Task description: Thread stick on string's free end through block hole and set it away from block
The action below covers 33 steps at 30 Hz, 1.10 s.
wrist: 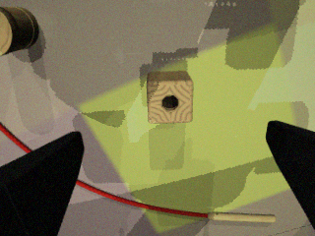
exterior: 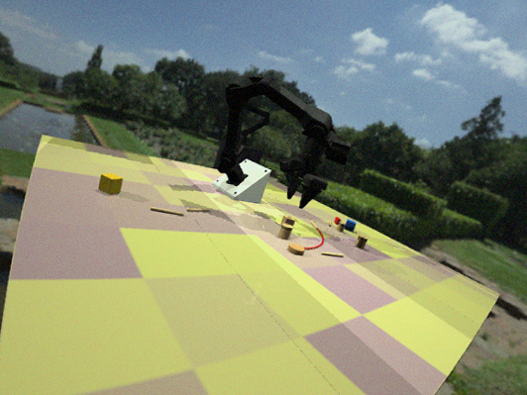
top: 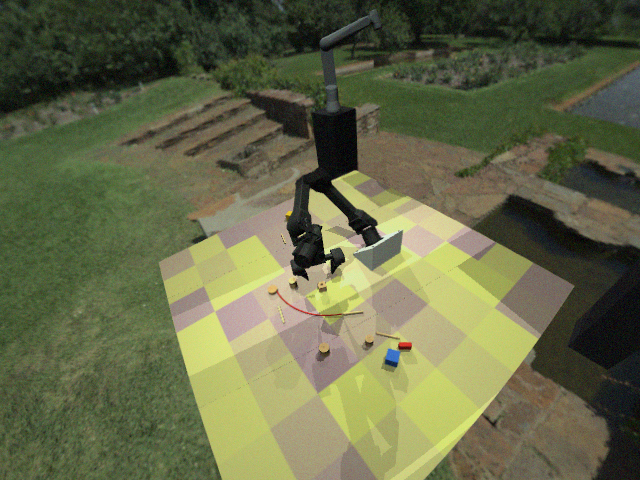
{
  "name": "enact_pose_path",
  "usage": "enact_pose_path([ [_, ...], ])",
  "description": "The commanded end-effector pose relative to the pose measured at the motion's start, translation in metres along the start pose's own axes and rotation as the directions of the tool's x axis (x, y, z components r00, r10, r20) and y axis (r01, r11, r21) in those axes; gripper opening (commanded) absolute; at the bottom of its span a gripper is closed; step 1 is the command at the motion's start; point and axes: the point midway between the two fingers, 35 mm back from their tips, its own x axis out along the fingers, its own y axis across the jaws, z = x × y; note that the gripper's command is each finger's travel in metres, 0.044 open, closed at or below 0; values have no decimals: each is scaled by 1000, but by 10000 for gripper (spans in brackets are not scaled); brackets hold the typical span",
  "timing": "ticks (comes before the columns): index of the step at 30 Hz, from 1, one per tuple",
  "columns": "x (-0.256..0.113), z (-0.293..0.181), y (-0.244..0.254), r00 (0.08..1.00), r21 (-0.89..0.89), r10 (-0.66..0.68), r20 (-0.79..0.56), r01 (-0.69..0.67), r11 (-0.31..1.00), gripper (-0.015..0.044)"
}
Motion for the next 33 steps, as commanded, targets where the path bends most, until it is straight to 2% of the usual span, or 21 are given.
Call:
enact_pose_path([
  [1, -1, 0, 0, 1000, 22, -3, -1, 3, 1000, 414],
  [8, -1, 0, 0, 1000, 22, -3, -1, 3, 1000, 236],
  [18, 1, 0, 0, 1000, 22, -3, -2, 3, 1000, 236],
  [33, 25, -1, 1, 1000, 22, -2, -2, 2, 1000, 236],
])
